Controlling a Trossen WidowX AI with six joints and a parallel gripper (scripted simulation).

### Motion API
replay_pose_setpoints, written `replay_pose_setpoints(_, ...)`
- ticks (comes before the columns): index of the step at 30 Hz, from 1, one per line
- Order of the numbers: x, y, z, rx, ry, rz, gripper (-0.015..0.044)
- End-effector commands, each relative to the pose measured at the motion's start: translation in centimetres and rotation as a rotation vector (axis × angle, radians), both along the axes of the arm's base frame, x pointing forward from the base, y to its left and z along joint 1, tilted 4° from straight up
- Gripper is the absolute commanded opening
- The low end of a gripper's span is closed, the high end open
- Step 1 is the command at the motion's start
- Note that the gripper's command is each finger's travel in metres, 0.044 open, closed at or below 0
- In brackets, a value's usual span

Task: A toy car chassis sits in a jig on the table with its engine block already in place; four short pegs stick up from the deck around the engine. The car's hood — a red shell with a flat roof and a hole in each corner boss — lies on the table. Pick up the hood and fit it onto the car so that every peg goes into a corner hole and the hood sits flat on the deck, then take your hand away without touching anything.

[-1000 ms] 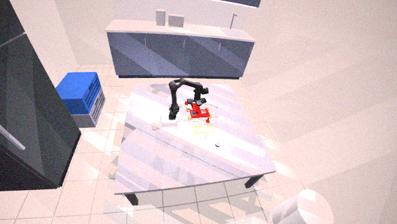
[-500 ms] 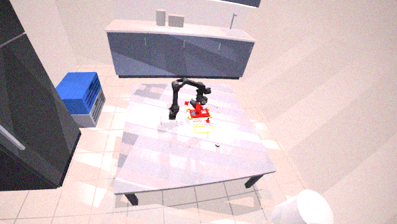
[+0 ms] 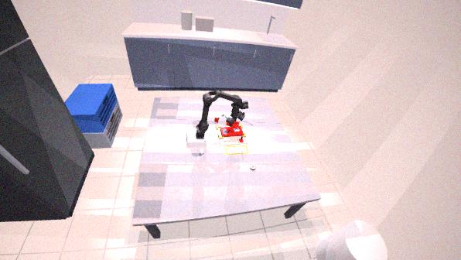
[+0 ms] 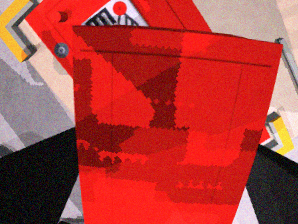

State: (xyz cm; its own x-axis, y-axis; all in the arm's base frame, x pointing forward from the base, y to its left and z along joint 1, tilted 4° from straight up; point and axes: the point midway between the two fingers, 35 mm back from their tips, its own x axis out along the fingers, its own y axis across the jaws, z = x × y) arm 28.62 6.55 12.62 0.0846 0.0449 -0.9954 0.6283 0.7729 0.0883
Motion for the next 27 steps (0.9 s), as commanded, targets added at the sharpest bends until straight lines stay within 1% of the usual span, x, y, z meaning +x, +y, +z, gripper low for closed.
replay_pose_setpoints(1,0.8,0.0,0.3,-0.004,-0.011,0.102,0.0)
replay_pose_setpoints(21,4.6,-0.2,0.5,-0.053,-0.042,0.682,0.0)
replay_pose_setpoints(27,4.7,-0.2,0.4,-0.055,-0.043,0.702,0.0)
